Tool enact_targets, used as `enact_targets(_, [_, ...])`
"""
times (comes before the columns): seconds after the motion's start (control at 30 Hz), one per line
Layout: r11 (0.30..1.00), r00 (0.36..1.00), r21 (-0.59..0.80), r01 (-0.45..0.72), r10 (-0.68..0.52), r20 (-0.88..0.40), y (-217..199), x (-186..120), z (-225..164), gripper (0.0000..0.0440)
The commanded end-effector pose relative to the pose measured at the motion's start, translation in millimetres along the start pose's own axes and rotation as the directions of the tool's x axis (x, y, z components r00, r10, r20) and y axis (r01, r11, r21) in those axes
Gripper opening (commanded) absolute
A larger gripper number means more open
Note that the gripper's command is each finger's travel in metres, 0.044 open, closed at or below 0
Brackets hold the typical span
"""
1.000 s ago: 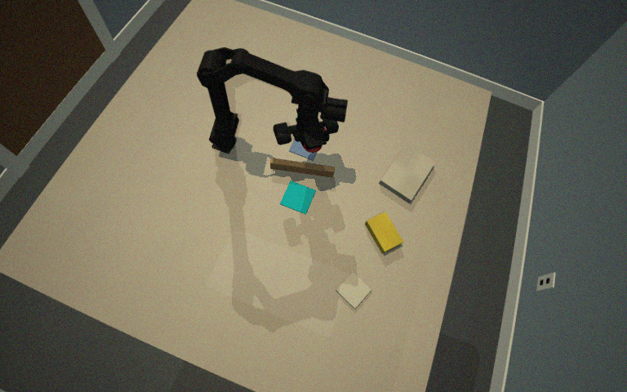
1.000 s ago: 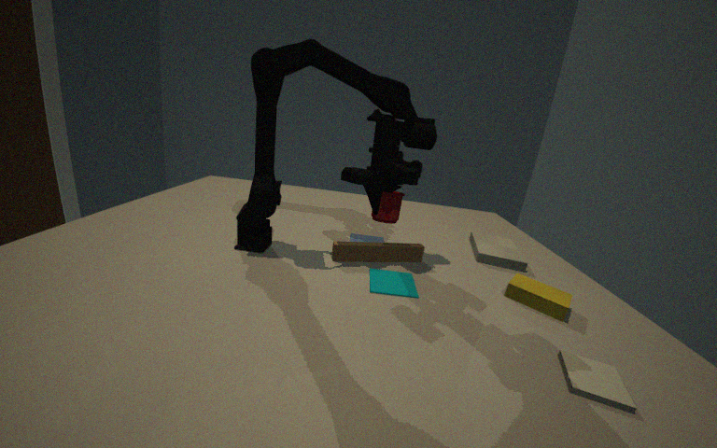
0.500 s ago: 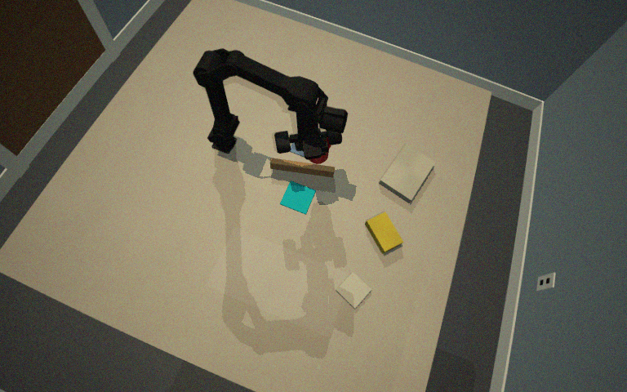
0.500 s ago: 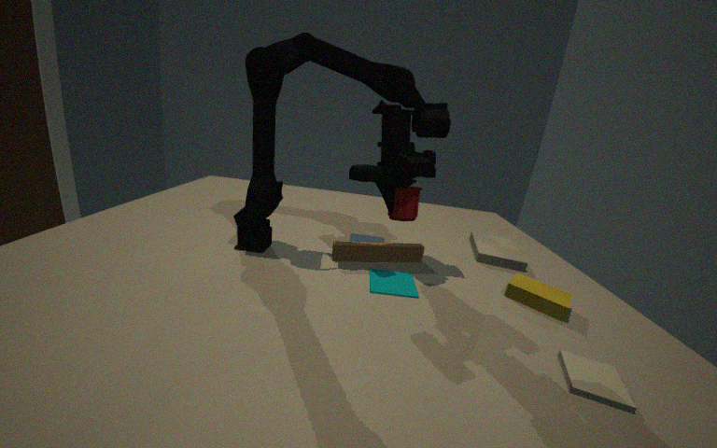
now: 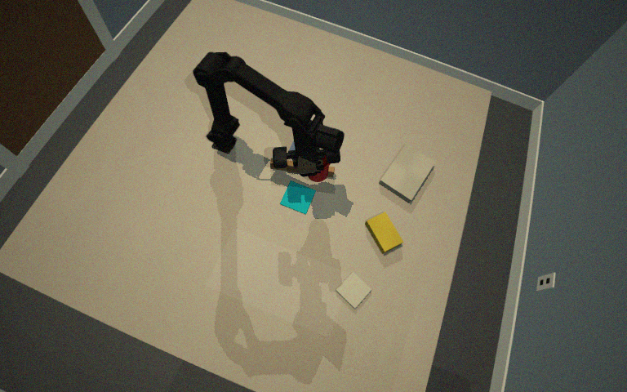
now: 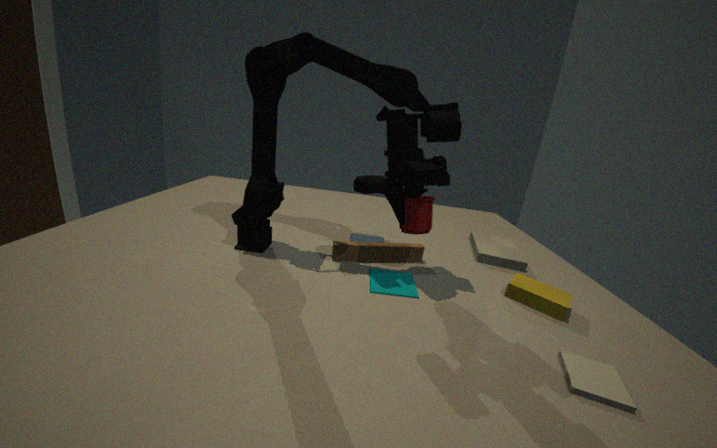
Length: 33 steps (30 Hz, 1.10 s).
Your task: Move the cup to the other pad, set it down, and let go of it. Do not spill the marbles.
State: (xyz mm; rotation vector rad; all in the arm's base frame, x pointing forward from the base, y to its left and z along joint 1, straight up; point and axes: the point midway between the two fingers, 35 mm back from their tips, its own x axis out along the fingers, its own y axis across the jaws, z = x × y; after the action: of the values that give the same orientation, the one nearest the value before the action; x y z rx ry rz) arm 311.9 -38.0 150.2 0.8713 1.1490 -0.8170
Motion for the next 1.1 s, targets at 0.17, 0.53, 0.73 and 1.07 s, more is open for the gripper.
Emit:
enact_targets(0.17, [0.999,1.000,0.040,0.006,-0.006,0.023,-11,17,17,0.0000])
enact_targets(0.53, [0.996,0.999,0.084,0.019,-0.022,0.030,-28,44,24,0.0000])
enact_targets(0.73, [0.994,0.999,0.103,0.035,-0.038,0.024,-39,59,21,0.0003])
enact_targets(1.07, [0.988,0.998,0.140,0.058,-0.061,0.017,-57,76,19,0.0059])
